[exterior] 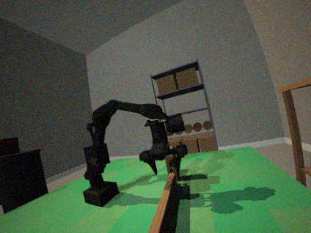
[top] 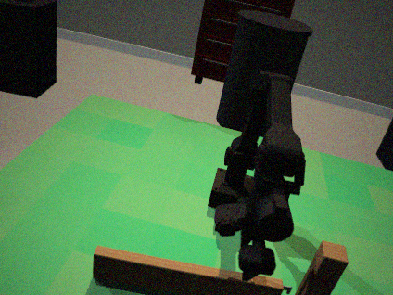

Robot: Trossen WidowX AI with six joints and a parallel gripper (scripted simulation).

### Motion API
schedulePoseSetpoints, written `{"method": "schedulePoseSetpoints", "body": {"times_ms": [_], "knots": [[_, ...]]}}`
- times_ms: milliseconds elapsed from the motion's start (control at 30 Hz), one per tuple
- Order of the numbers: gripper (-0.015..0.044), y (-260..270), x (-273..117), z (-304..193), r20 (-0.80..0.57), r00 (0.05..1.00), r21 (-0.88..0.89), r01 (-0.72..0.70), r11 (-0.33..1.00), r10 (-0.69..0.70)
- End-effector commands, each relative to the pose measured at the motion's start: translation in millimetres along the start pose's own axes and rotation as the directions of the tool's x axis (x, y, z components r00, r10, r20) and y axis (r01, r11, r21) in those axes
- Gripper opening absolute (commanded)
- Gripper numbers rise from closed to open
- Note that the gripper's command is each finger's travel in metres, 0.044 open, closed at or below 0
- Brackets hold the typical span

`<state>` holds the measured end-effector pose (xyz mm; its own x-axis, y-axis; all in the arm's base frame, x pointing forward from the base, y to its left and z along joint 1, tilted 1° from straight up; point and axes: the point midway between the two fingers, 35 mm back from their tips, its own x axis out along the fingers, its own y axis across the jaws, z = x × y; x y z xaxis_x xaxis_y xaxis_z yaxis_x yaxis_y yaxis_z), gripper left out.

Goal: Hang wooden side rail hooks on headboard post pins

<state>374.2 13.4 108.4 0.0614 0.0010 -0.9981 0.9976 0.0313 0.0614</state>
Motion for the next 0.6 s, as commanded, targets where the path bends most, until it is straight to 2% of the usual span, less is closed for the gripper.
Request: {"method": "schedulePoseSetpoints", "body": {"times_ms": [0, 567], "knots": [[0.044, -3, 14, 1, 0.006, 1.0, 0.006, 0.013, 1.0, -0.013], [0.044, -2, 42, 1, 0.006, 1.0, 0.006, 0.013, 1.0, -0.013]]}}
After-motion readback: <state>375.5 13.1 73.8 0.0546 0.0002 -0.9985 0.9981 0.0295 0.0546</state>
